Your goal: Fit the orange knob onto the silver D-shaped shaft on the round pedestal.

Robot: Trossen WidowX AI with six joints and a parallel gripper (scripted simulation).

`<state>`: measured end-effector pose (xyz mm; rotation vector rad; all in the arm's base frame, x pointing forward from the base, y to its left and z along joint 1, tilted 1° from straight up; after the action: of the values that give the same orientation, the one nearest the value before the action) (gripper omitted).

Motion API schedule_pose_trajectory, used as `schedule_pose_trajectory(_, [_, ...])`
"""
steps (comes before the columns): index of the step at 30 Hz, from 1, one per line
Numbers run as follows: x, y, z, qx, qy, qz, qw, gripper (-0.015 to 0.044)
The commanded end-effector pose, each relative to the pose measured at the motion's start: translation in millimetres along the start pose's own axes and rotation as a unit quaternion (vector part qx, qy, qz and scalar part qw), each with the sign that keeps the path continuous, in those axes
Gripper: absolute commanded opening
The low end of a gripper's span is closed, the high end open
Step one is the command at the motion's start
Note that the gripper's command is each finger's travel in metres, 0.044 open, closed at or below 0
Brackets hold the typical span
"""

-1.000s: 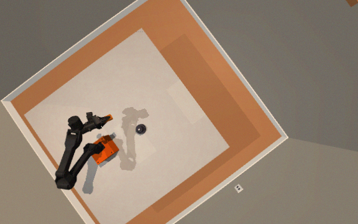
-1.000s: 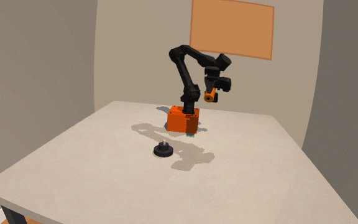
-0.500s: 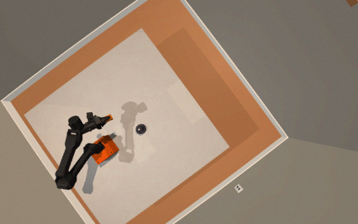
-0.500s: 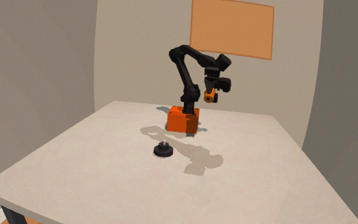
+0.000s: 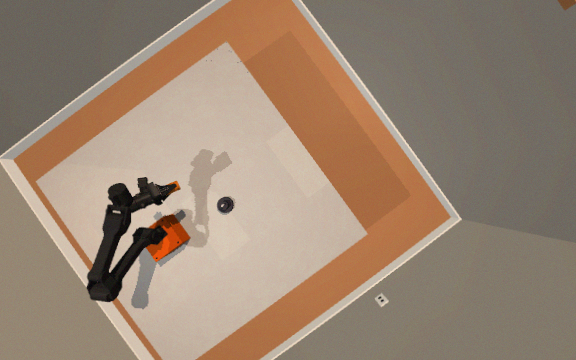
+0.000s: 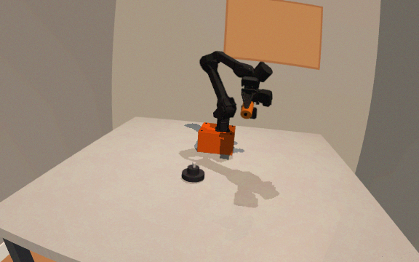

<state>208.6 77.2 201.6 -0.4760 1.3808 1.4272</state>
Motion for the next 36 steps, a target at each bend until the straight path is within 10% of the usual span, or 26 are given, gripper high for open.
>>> schedule_pose_trajectory(1, [-1.4, 0.5, 0.9, -0.002, -0.003, -0.002, 1.0, 0.0])
schedule_pose_trajectory(36, [8.6, -61.7, -2.8, 0.092, -0.001, 0.34, 0.936, 0.0])
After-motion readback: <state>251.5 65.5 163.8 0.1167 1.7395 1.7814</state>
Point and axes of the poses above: the point midway between the two fingers, 35 mm back from their tips, its own y axis back along the fingers, its own x axis across the jaws, z = x × y, the point moved 5 cm from there along y, back along the fingers, and after that the axes turned 15 degrees about -y, right-handed, at the moved point
